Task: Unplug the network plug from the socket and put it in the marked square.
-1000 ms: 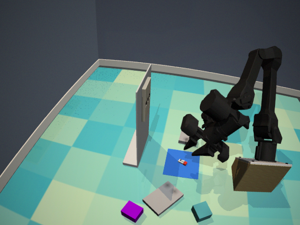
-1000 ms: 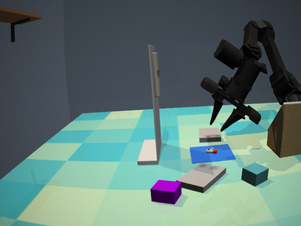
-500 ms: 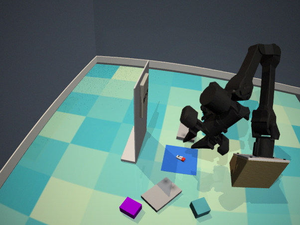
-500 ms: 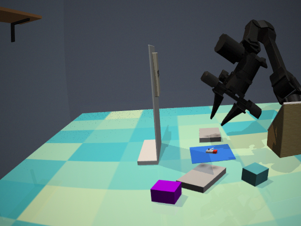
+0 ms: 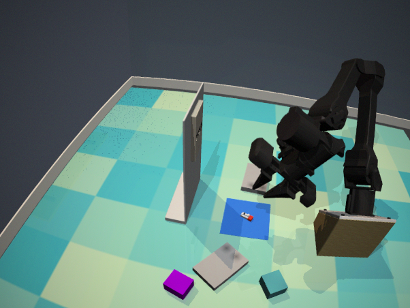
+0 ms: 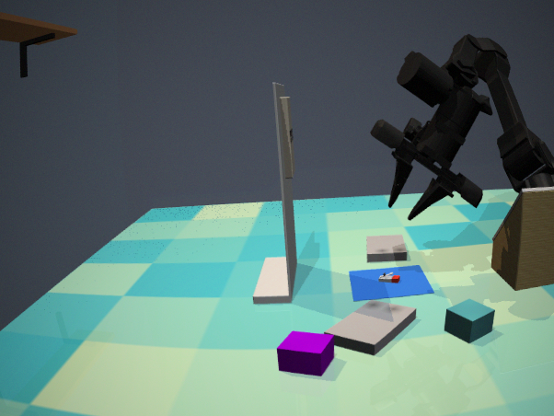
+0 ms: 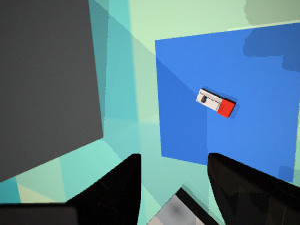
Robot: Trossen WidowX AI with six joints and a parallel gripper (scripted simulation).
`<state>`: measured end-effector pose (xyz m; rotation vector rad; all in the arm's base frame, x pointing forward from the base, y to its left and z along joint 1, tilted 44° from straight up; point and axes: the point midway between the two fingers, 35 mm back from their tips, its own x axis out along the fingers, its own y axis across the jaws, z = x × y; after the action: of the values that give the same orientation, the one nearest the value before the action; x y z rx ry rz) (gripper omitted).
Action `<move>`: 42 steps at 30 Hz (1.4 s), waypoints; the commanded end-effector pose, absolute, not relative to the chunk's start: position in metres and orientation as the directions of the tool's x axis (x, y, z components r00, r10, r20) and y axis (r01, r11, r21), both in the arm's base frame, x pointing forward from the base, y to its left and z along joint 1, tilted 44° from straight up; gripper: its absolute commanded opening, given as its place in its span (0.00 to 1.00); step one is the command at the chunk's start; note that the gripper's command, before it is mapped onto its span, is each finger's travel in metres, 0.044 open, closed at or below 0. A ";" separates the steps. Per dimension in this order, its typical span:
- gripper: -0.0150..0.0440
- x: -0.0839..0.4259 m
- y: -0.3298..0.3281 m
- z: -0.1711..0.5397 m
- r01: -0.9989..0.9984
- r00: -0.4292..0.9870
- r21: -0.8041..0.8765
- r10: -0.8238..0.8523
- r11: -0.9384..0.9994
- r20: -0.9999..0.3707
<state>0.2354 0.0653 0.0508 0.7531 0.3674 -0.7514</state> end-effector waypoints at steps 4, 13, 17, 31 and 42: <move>0.52 0.234 0.070 0.060 0.720 0.693 0.494 -0.476 0.487 -0.541; 0.52 0.232 0.074 0.063 0.724 0.689 0.482 -0.478 0.494 -0.545; 0.52 0.232 0.082 0.070 0.725 0.688 0.482 -0.476 0.492 -0.548; 0.52 0.228 0.111 0.098 0.721 0.691 0.486 -0.467 0.494 -0.551; 0.52 0.222 0.130 0.121 0.721 0.692 0.489 -0.471 0.490 -0.548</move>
<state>0.2224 0.1246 0.1154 0.7614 0.3704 -0.7422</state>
